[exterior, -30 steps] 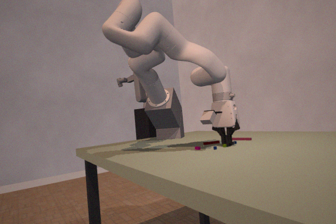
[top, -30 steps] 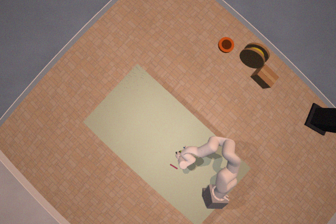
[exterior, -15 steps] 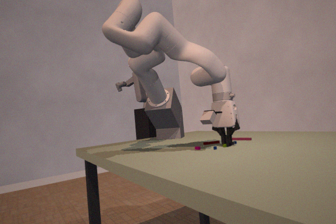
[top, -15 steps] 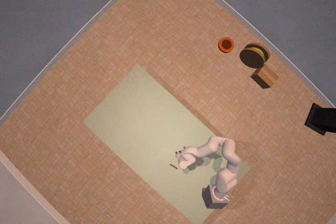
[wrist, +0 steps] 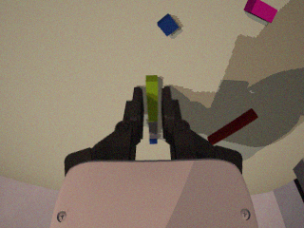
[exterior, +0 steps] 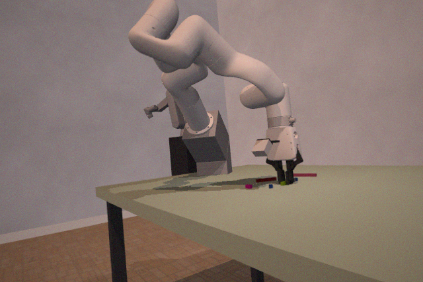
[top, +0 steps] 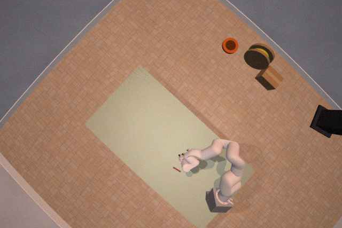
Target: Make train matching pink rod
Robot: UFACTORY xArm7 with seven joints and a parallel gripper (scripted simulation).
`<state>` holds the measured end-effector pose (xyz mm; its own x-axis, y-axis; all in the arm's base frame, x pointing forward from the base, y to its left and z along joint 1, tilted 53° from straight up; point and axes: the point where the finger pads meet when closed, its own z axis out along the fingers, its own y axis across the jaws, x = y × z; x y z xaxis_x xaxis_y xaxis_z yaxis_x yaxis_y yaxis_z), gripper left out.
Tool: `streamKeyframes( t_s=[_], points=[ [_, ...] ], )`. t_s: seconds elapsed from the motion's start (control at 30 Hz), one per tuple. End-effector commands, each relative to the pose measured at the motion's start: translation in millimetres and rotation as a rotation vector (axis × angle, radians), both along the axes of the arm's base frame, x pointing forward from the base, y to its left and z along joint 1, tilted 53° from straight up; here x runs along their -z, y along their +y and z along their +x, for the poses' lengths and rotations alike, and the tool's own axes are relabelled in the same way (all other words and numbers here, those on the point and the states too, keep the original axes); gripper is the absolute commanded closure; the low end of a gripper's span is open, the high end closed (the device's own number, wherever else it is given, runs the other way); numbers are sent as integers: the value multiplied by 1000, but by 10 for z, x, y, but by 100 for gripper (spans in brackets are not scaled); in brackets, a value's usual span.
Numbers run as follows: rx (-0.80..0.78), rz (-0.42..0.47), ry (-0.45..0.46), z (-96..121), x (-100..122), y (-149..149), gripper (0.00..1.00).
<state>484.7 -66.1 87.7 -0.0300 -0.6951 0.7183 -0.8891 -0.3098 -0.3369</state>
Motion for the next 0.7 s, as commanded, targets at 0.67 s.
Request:
streamKeyframes(
  t_s=[0.67],
  points=[
    [-3, 1, -2, -109, -159, 179, 76]
  ],
)
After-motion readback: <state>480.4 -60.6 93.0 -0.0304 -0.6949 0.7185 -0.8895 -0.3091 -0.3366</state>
